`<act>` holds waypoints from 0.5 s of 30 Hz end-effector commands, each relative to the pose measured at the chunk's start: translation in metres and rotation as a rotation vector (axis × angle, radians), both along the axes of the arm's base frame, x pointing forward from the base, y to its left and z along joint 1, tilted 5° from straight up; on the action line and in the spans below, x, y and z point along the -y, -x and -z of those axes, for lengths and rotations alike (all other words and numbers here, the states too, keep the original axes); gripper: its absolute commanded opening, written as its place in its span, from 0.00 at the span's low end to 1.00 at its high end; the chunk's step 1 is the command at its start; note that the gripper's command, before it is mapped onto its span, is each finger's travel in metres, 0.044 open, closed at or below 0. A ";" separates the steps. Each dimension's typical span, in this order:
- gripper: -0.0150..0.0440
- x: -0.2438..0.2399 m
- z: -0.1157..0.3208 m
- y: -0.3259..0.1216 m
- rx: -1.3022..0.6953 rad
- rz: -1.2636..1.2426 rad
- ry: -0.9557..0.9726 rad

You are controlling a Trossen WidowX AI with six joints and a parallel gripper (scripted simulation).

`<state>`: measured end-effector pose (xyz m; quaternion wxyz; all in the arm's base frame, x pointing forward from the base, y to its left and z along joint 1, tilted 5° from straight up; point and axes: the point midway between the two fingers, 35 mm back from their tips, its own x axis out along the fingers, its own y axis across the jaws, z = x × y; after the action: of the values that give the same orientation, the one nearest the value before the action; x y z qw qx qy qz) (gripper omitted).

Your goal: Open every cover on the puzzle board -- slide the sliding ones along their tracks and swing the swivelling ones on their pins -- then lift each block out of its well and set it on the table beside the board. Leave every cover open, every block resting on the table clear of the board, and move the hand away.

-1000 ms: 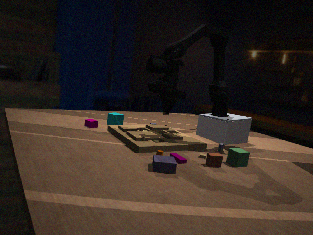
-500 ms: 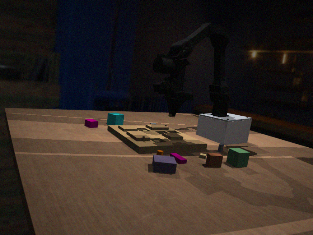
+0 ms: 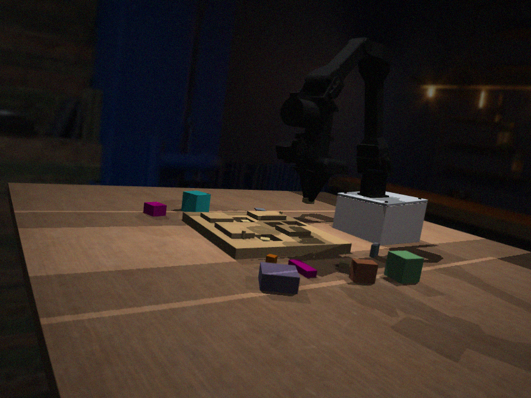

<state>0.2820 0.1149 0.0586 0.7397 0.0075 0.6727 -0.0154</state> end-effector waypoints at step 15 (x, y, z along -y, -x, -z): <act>0.39 -0.064 0.002 0.027 0.002 0.001 -0.003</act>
<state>0.2590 0.1690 0.0560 0.7388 0.0086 0.6737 -0.0144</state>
